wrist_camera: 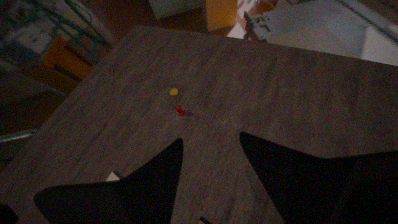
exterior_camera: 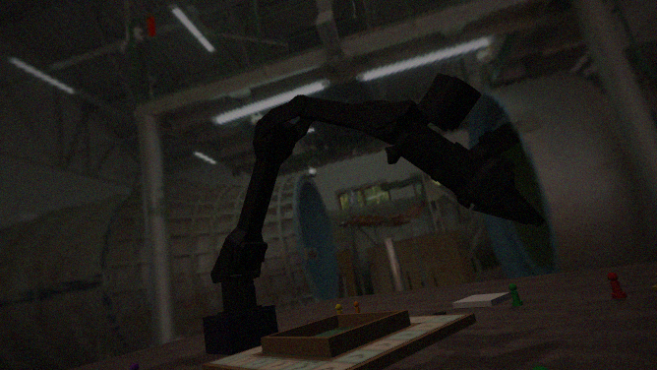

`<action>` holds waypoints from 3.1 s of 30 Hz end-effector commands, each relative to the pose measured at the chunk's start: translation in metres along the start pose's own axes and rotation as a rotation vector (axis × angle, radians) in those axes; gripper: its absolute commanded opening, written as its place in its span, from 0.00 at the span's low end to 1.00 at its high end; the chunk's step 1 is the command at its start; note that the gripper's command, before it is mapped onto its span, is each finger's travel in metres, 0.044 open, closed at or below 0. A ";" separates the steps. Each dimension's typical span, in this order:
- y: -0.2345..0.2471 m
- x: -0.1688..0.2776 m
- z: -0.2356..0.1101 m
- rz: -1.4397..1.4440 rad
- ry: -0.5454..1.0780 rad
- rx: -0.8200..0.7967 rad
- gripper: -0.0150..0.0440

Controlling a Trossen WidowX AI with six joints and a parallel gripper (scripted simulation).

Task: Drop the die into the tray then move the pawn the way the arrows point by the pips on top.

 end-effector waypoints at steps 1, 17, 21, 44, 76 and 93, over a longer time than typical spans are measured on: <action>-0.036 0.039 -0.026 0.020 0.096 0.074 0.72; -0.104 0.226 -0.171 0.139 0.522 0.192 0.72; -0.094 0.274 -0.209 0.185 0.622 0.159 0.72; -0.039 0.369 -0.250 0.280 0.750 0.039 0.72; -0.037 0.390 -0.225 0.280 0.750 0.039 0.43; -0.052 0.362 -0.255 0.293 0.765 0.074 0.25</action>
Point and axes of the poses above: the point midway between the two fingers, 35 mm back from their tips, its own z axis out along the fingers, its own y axis across the jaws, x = y × z, the point moved 9 cm from there along -z, back along the fingers, and after that the axes turned 15 degrees about -z, right-handed, at the moved point
